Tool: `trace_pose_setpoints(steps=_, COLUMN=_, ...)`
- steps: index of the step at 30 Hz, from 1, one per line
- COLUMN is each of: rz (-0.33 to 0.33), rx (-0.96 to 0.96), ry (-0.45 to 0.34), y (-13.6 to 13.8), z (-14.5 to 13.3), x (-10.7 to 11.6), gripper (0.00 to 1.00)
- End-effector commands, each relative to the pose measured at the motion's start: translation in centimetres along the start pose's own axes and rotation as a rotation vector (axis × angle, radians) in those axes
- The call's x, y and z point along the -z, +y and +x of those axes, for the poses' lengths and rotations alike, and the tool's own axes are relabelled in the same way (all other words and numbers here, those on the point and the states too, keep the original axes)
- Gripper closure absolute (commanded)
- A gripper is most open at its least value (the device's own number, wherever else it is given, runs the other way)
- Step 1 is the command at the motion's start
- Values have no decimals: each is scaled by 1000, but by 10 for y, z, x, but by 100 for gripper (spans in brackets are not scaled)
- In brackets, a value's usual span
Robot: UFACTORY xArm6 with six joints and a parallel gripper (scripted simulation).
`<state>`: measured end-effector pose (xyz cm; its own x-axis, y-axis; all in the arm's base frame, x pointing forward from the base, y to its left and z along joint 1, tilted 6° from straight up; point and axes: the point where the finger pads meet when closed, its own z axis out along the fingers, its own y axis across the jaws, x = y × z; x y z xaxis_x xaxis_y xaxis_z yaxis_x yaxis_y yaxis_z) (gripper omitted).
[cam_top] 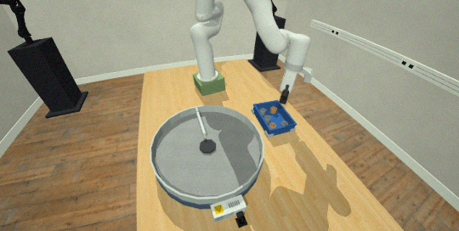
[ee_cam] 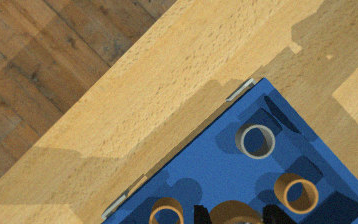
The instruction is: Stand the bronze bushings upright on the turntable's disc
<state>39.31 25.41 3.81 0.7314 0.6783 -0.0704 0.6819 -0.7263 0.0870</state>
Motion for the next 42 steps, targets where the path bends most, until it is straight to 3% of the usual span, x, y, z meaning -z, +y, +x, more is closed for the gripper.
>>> trace_pose_setpoints(steps=1, rz=-1, rx=0, ry=5, y=0, z=2, x=2, gripper=100)
trace_pose_setpoints(steps=10, rz=-1, rx=0, ry=5, y=7, z=-4, x=2, gripper=100)
trace_pose_setpoints(steps=17, rz=-1, rx=0, ry=5, y=45, z=-38, x=2, gripper=100)
trace_pose_setpoints(steps=19, rz=-1, rx=0, ry=5, y=45, z=-38, x=2, gripper=100)
trace_pose_setpoints(steps=34, rz=-1, rx=0, ry=5, y=176, z=-152, x=1, gripper=100)
trace_pose_setpoints(steps=36, rz=-1, rx=0, ry=5, y=176, z=-152, x=1, gripper=100)
trace_pose_setpoints(steps=42, rz=-1, rx=0, ry=5, y=210, z=-182, x=1, gripper=100)
